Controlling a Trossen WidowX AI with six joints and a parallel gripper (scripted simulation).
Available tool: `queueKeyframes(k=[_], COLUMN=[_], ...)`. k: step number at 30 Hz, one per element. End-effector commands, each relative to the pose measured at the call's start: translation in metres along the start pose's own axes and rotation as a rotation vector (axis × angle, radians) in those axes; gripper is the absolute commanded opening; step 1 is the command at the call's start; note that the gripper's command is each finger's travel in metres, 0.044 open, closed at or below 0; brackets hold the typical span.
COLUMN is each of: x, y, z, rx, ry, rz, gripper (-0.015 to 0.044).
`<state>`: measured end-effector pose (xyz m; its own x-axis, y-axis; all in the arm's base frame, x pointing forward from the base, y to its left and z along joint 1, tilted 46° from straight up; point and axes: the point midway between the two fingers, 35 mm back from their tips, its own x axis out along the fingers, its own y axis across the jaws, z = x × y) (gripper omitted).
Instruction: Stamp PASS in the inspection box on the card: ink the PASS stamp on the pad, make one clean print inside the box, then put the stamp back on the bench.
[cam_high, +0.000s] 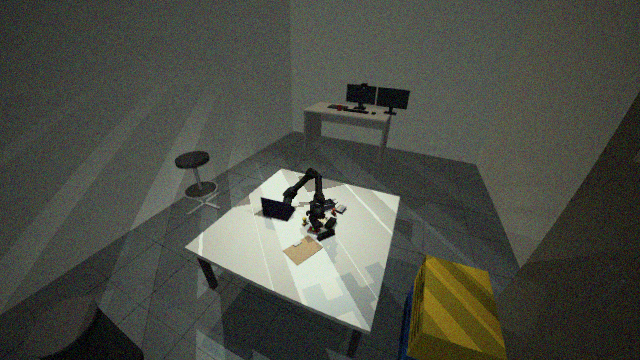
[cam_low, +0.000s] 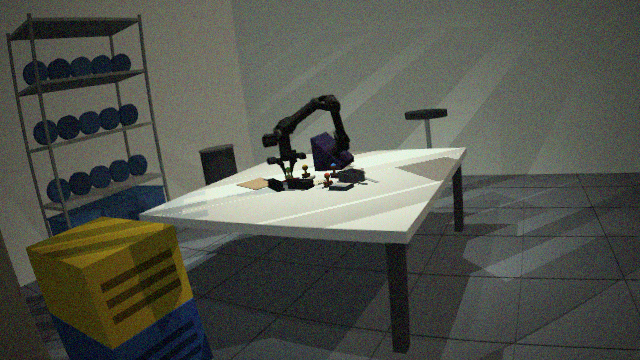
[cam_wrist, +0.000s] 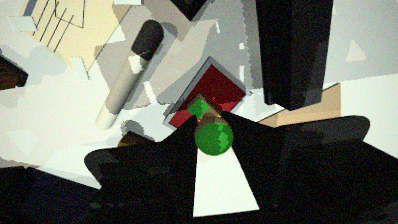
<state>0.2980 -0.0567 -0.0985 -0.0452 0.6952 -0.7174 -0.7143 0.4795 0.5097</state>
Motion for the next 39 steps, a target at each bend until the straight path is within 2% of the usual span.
queueKeyframes(k=[1, 39], x=[0.0019, -0.0013], y=[-0.0001, -0.0002], z=[0.0010, 0.0010], rx=[0.002, 0.002], ry=[-0.002, -0.002], rz=[0.001, 0.001], gripper=[0.0000, 0.0000])
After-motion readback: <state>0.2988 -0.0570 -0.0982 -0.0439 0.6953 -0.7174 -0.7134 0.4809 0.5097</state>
